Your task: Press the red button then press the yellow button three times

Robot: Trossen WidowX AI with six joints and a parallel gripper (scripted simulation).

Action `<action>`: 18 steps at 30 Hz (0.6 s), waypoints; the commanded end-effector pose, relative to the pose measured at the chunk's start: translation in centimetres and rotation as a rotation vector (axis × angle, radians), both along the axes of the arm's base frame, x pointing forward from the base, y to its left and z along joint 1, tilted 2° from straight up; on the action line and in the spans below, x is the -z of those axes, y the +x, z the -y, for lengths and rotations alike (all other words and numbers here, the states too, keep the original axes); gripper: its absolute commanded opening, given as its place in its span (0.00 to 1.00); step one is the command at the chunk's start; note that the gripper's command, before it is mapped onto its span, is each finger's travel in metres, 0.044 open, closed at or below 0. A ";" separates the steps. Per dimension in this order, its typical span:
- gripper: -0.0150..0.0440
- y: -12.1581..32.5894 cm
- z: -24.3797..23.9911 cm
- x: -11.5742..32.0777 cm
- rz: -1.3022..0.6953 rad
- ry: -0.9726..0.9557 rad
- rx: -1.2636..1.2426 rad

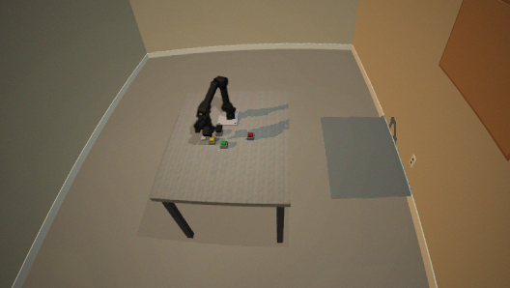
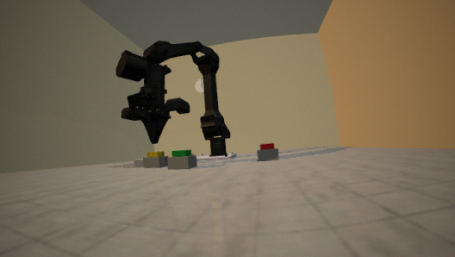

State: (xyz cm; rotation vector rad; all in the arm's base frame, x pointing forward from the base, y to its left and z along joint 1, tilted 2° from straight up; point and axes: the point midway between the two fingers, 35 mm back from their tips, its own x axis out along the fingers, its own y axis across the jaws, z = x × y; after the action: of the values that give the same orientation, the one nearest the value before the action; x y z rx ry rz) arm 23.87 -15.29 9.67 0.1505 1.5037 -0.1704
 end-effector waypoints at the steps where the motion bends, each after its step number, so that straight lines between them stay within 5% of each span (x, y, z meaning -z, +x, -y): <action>1: 0.29 -0.1 -0.1 0.9 -0.005 0.005 -0.006; 18: 0.29 0.0 -0.1 2.8 -0.005 0.005 -0.006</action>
State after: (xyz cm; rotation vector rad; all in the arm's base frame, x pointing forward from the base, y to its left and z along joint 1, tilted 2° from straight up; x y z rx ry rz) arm 23.95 -15.31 7.16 0.1504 1.5056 -0.1687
